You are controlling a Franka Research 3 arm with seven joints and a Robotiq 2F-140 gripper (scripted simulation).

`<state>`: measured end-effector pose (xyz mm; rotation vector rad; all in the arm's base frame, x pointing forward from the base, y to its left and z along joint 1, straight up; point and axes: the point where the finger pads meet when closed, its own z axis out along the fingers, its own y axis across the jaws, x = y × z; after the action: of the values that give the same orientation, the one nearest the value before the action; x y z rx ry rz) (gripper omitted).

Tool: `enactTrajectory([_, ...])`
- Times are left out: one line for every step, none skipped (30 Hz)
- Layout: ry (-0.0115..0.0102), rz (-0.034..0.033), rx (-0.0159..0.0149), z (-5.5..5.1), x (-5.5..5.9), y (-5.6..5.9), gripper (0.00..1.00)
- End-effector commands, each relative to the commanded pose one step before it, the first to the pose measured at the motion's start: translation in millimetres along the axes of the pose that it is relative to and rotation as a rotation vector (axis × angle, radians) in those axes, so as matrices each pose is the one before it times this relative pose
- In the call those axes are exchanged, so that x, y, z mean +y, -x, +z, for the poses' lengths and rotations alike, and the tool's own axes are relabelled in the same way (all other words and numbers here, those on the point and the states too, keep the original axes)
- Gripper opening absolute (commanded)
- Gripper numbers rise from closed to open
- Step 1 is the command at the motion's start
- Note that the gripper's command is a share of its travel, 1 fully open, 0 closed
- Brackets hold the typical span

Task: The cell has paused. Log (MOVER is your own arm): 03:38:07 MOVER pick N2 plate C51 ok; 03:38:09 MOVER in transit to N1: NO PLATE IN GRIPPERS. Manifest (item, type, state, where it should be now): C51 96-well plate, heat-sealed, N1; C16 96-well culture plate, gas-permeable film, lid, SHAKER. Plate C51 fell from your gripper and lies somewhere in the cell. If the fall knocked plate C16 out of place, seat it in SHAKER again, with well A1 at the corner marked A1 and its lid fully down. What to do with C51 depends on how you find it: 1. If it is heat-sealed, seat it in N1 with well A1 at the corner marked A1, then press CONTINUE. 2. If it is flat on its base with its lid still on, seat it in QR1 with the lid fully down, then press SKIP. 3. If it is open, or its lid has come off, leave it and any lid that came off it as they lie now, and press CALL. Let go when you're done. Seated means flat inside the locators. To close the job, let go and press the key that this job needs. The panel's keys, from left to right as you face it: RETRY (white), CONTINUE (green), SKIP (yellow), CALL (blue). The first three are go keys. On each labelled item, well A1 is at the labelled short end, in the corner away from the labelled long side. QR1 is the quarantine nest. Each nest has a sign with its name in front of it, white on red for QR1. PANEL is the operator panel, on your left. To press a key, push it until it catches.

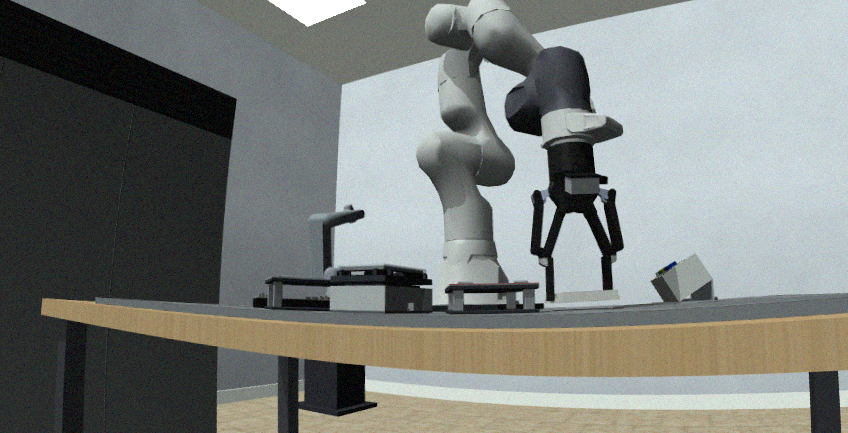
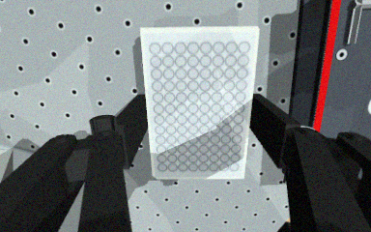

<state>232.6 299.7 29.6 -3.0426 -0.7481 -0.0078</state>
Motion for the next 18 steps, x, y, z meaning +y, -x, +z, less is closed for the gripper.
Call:
enactTrajectory([0.00504,0.00265,-0.00520,-1.66,1.47,1.72,0.10])
enactTrajectory([-0.00001,0.00000,0.00000,-0.49,0.00,0.00,0.10])
enactTrajectory([0.00001,0.00000,0.00000,-0.47,0.00,0.00,0.10])
enactTrajectory([0.00001,0.00000,0.00000,-0.44,0.00,0.00,0.10])
enactTrajectory([0.00001,0.00000,0.00000,-0.41,0.00,0.00,0.10])
enactTrajectory([0.00000,0.00000,0.00000,-0.38,0.00,0.00,0.10])
enactTrajectory([0.00000,0.00000,0.00000,-0.35,0.00,0.00,0.10])
enactTrajectory([0.00000,0.00000,0.00000,0.00,0.00,0.00,0.10])
enactTrajectory([0.00000,0.00000,0.00000,0.00,0.00,0.00,0.10])
enactTrajectory([0.00000,0.00000,0.00000,-0.31,0.00,0.00,0.10])
enactTrajectory([0.00000,0.00000,0.00000,-0.28,0.00,0.00,0.10])
enactTrajectory([0.00000,0.00000,0.00000,-0.25,0.00,0.00,0.10])
enactTrajectory([0.00000,0.00000,0.00000,-0.21,0.00,0.00,0.10])
enactTrajectory([0.00000,0.00000,0.00000,-0.18,0.00,0.00,0.10])
enactTrajectory([0.00000,0.00000,0.00000,-0.15,0.00,0.00,0.10])
enactTrajectory([0.00000,0.00000,0.00000,-0.12,0.00,0.00,0.10])
enactTrajectory([0.00000,0.00000,0.00000,-0.10,0.00,0.00,0.10])
enactTrajectory([0.00000,0.00000,0.00000,-0.07,0.00,0.00,0.10])
